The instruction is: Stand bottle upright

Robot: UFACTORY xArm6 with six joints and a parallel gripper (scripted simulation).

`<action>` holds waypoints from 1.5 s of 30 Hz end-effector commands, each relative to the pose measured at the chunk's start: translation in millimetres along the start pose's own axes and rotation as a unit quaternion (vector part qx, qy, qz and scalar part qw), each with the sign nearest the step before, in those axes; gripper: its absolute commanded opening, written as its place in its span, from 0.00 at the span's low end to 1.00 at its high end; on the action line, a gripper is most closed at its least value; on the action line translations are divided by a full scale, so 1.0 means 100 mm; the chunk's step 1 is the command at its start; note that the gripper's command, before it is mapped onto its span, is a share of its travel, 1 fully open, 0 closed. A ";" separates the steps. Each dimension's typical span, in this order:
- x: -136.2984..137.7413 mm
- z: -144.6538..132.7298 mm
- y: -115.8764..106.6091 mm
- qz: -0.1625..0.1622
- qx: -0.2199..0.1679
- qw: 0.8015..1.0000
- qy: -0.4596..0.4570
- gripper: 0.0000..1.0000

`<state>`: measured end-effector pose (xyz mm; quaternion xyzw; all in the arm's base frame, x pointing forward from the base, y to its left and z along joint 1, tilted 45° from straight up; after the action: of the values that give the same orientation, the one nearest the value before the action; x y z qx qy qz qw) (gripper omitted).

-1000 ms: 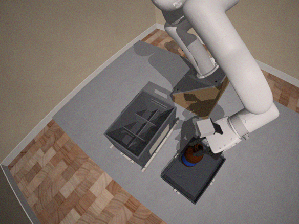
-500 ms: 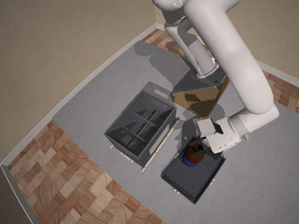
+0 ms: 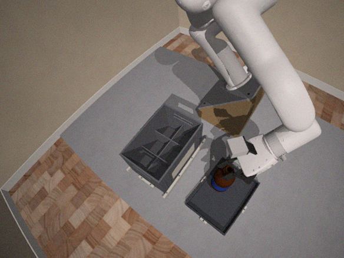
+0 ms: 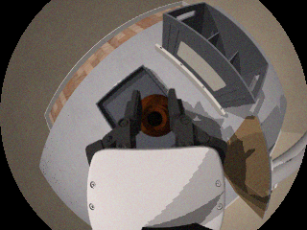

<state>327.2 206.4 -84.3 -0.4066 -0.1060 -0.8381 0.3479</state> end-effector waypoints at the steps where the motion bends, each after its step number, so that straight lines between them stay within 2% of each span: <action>1: -0.01 0.00 -0.01 -0.001 0.008 1.000 0.002 0.00; 22: -0.03 -0.08 -0.01 -0.017 0.067 0.998 0.002 0.00; 45: -0.04 -0.10 -0.01 -0.020 0.080 0.997 0.002 0.00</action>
<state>321.2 202.7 -94.3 -0.3752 -0.1806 -0.8341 0.3618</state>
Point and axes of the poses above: the point where the finger pads meet when closed, its own y axis out along the fingers, its own x axis across the jaws, z = x × y, the point moved 7 cm from there along -y, back along the fingers, and after that the axes turned 15 degrees about -y, right-handed, at the moved point
